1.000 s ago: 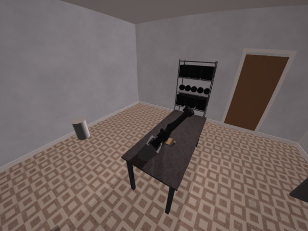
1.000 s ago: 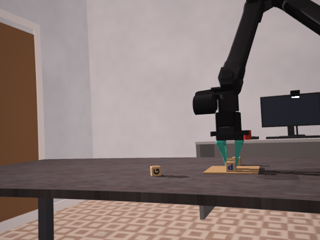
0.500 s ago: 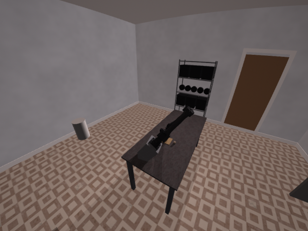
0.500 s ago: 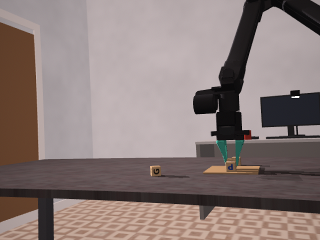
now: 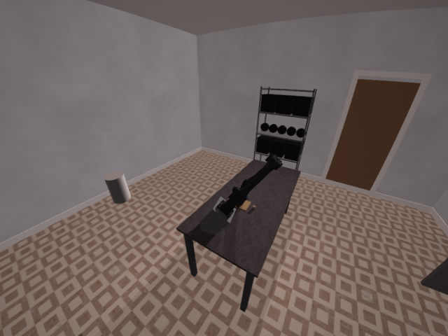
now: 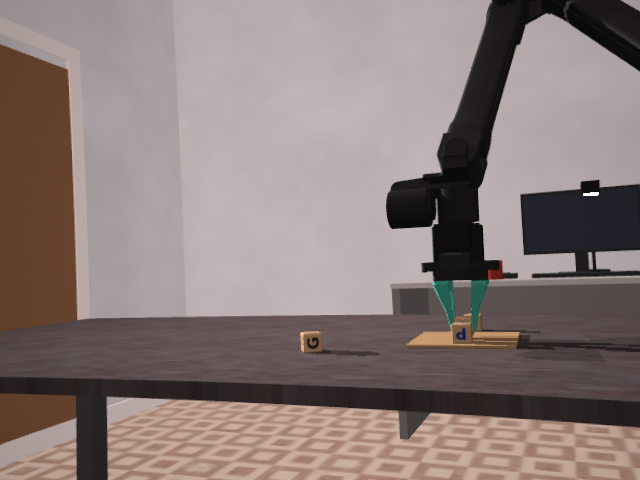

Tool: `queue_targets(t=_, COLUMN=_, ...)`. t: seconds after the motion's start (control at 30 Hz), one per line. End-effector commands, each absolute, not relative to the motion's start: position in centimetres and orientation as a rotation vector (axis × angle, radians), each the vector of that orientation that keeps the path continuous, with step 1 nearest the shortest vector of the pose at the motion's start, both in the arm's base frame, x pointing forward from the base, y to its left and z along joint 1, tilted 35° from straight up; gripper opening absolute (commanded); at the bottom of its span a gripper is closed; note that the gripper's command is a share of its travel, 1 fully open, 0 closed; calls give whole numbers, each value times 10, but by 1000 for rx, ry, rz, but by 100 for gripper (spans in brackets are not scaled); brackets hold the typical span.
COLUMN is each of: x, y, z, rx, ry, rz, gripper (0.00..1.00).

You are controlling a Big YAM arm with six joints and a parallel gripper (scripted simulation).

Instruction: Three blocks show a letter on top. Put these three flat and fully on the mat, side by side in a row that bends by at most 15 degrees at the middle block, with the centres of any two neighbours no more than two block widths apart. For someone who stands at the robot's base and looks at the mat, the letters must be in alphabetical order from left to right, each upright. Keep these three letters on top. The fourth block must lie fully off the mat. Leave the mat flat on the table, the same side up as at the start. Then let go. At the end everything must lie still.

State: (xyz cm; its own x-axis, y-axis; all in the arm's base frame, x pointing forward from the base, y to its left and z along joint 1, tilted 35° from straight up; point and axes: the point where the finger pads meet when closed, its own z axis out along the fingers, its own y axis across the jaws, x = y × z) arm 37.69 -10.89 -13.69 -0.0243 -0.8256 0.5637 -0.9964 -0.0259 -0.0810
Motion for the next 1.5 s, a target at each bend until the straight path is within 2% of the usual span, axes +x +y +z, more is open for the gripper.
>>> queue_targets(t=0.0, x=373, y=-109, z=-144, rx=1904, ry=-1912, rz=665, gripper=20)
queue_targets(t=1.47, x=370, y=-110, z=-144, rx=1898, ry=-1918, rz=665, gripper=20)
